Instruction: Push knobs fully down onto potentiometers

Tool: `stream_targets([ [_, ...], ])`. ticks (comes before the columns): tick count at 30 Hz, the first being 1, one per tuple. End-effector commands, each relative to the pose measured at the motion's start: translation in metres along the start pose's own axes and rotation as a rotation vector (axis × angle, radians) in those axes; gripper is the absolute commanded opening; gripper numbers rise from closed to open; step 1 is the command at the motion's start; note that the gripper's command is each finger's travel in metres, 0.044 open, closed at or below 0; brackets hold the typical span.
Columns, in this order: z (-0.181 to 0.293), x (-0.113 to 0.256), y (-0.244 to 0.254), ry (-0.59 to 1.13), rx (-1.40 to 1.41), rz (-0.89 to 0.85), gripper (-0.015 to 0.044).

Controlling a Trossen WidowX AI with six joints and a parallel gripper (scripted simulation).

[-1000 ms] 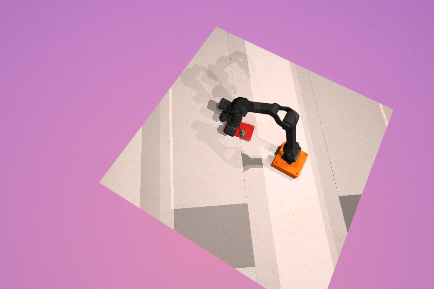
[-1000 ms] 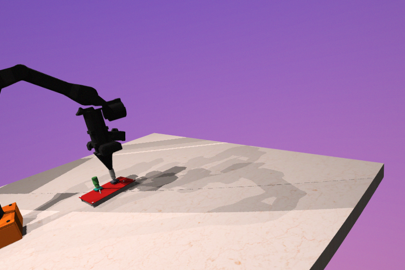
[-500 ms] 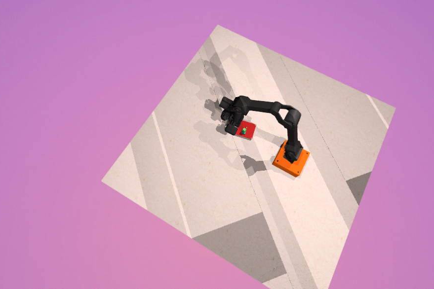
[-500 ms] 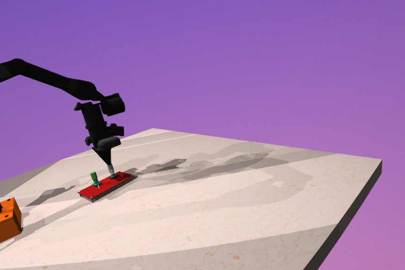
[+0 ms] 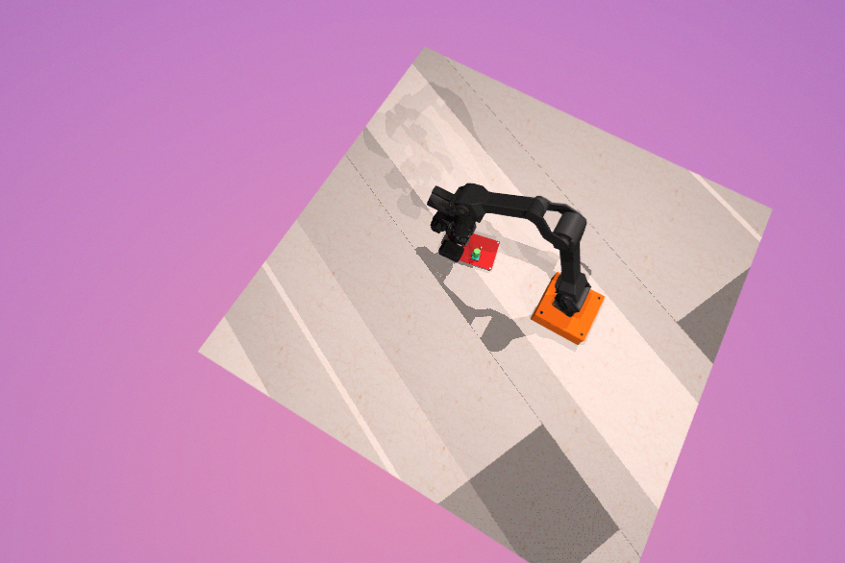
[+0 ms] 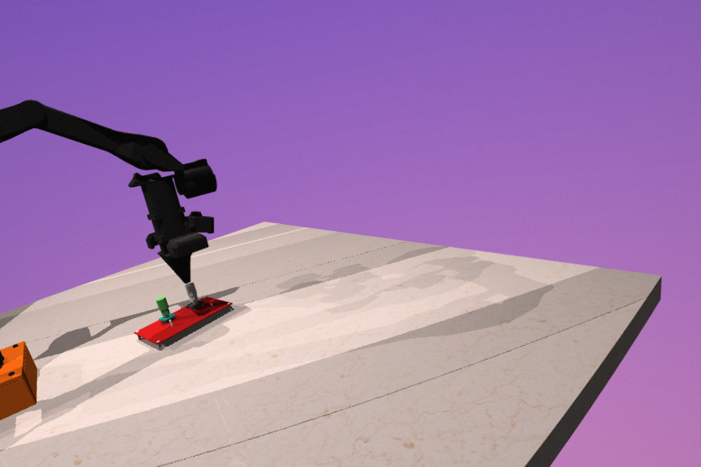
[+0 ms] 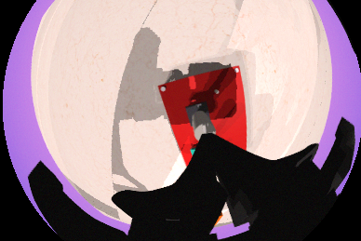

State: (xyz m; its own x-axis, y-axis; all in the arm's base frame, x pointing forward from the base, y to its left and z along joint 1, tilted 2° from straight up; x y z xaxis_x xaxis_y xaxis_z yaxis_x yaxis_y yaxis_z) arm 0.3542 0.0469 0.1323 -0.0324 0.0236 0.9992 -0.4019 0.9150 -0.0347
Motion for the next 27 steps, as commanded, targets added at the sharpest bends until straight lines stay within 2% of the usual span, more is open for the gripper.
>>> stream_targets([
  [1, -0.001, 0.008, 0.000, -0.010, 0.002, 0.001, 0.0000],
  [4, -0.001, 0.010, 0.000, -0.010, 0.002, 0.001, 0.0000],
  [13, 0.002, 0.005, 0.000, 0.003, 0.000, -0.001, 0.0236],
  [21, 0.090, 0.031, 0.017, 0.003, 0.002, -0.001, 0.0440],
  [27, 0.160, 0.027, 0.035, 0.003, 0.002, -0.002, 0.0440],
])
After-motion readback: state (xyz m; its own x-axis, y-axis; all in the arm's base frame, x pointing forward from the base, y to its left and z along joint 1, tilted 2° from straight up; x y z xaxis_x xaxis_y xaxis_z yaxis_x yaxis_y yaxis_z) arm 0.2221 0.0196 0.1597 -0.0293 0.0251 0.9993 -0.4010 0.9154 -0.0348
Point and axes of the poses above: the point midway between the two fingers, 35 mm back from their tips, its own x axis back along the fingers, its own y axis across the jaws, z = x × y, the point moved 7 cm from there along x, back along the fingers, and after that the axes turned 13 degrees about x, right-handed, at the moved point
